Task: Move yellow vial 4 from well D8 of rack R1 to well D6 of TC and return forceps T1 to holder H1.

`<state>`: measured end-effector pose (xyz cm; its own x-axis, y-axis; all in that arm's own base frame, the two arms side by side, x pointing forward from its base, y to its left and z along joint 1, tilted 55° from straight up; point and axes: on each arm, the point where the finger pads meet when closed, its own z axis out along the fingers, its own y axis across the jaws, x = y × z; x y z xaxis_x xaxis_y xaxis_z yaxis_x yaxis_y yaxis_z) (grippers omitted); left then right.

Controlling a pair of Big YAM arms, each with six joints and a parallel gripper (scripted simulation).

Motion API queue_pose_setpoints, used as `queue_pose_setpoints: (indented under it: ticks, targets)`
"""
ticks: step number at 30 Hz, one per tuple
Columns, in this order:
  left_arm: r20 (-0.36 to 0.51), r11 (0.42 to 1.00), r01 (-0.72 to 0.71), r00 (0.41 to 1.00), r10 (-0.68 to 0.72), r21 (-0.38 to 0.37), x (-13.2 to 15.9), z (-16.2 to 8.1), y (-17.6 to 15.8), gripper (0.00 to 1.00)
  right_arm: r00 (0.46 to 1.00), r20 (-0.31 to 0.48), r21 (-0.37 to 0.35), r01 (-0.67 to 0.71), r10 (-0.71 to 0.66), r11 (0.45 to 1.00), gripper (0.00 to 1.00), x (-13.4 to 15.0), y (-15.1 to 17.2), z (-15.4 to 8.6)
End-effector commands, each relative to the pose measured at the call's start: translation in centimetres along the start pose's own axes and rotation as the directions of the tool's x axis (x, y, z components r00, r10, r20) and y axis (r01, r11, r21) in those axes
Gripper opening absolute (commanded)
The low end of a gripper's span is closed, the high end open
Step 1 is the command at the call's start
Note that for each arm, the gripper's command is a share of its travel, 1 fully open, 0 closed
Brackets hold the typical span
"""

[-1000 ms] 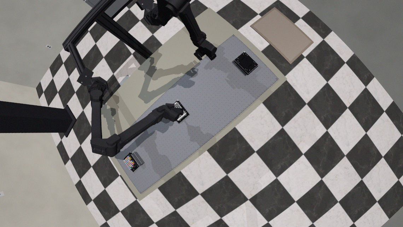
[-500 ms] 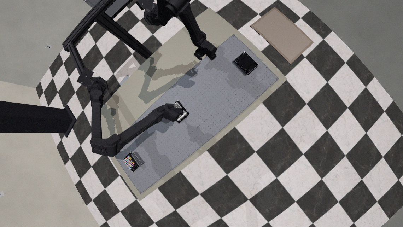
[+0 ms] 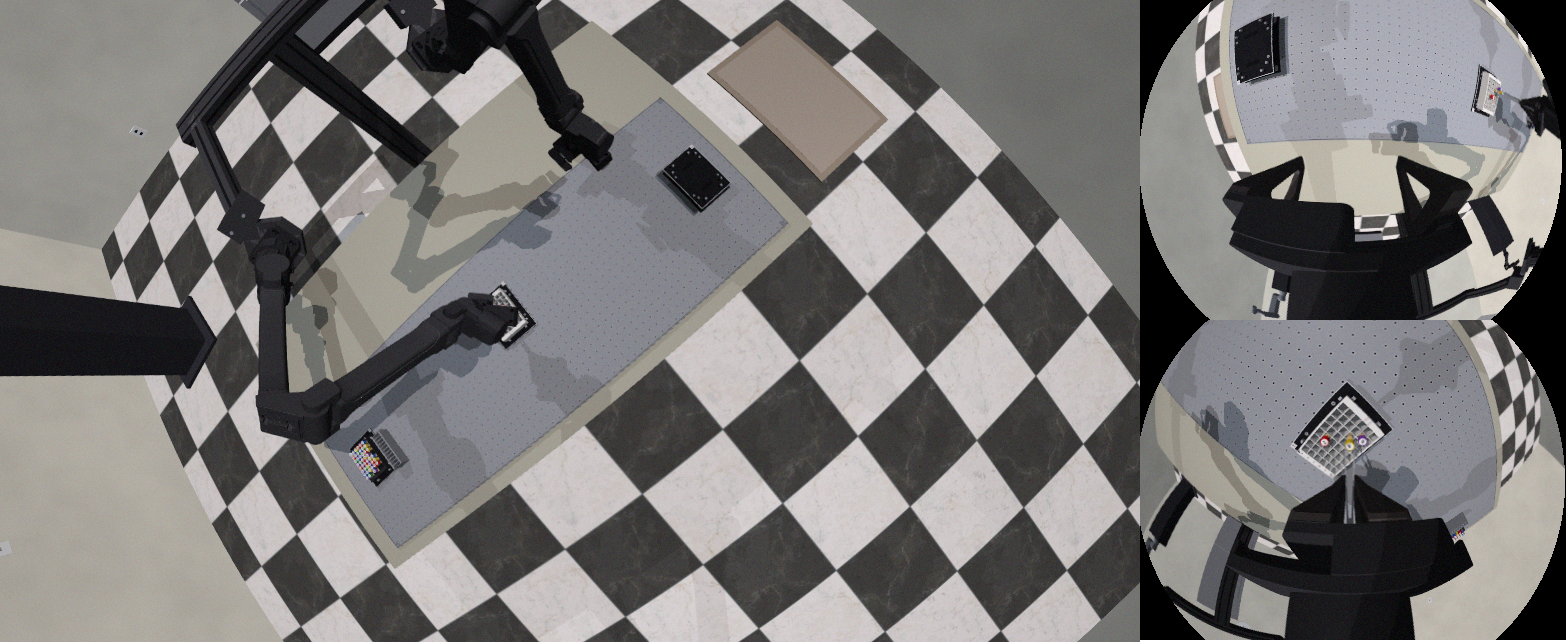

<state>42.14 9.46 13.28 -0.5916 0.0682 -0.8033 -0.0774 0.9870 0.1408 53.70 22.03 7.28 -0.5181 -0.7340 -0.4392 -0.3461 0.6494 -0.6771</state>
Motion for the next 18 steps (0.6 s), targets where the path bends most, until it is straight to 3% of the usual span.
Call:
queue_pose_setpoints:
  ticks: [1, 18]
  targets:
    - [0.049, 1.000, -0.012, 0.999, 0.013, -0.015, -1.52, -0.70, 0.55, 1.00, 1.000, 0.000, 0.007, 0.005, -0.005, 1.000, 0.09, 0.10, -0.35, 0.69]
    - [0.049, 1.000, -0.012, 0.999, 0.013, -0.015, -1.52, -0.70, 0.55, 1.00, 1.000, 0.005, 0.008, 0.003, -0.003, 1.000, 0.09, -0.23, -0.44, 0.83]
